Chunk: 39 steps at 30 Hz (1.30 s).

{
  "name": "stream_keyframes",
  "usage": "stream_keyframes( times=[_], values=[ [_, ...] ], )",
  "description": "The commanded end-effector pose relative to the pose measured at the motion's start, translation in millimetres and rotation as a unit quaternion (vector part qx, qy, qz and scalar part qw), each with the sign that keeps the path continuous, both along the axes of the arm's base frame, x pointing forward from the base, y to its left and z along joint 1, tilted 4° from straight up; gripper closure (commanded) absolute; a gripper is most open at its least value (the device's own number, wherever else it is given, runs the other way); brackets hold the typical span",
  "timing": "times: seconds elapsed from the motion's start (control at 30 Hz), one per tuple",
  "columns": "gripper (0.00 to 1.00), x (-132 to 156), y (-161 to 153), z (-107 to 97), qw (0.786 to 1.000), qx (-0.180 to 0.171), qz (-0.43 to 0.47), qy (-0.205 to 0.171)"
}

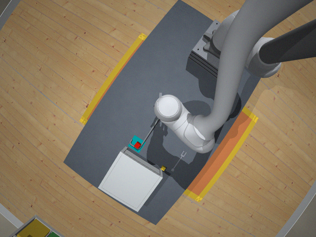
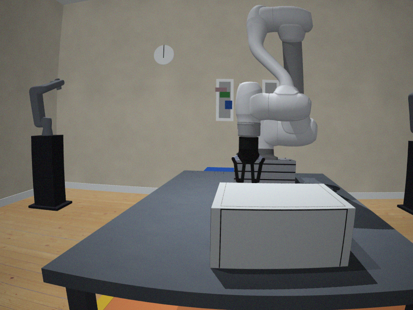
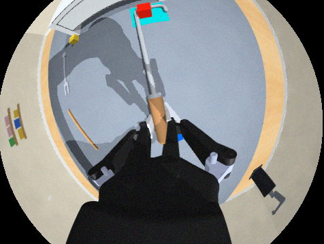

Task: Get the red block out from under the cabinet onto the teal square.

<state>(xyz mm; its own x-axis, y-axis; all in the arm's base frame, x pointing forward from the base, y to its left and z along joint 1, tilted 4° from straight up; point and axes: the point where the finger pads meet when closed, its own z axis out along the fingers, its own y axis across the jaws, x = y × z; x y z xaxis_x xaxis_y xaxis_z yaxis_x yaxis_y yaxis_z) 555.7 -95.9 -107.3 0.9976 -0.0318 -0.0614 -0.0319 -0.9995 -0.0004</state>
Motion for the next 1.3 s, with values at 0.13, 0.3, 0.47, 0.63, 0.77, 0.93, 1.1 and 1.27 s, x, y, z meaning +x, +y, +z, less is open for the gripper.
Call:
stream_keyframes(
  times=[0.13, 0.3, 0.47, 0.63, 0.77, 0.93, 1.1, 1.27],
  values=[
    [1.0, -1.3, -6.6, 0.2, 1.0, 0.0, 0.0, 0.0],
    [1.0, -1.5, -7.9, 0.2, 1.0, 0.0, 0.0, 0.0],
    [1.0, -1.7, -8.9, 0.2, 1.0, 0.0, 0.0, 0.0],
    [1.0, -1.7, -9.0, 0.2, 1.0, 0.0, 0.0, 0.0],
    [1.0, -1.7, -9.0, 0.2, 1.0, 0.0, 0.0, 0.0],
    [1.0, -1.7, -9.0, 0.2, 1.0, 0.0, 0.0, 0.0],
    [1.0, -1.7, -9.0, 0.2, 1.0, 0.0, 0.0, 0.0],
    [1.0, -1.7, -9.0, 0.2, 1.0, 0.0, 0.0, 0.0]
  ],
)
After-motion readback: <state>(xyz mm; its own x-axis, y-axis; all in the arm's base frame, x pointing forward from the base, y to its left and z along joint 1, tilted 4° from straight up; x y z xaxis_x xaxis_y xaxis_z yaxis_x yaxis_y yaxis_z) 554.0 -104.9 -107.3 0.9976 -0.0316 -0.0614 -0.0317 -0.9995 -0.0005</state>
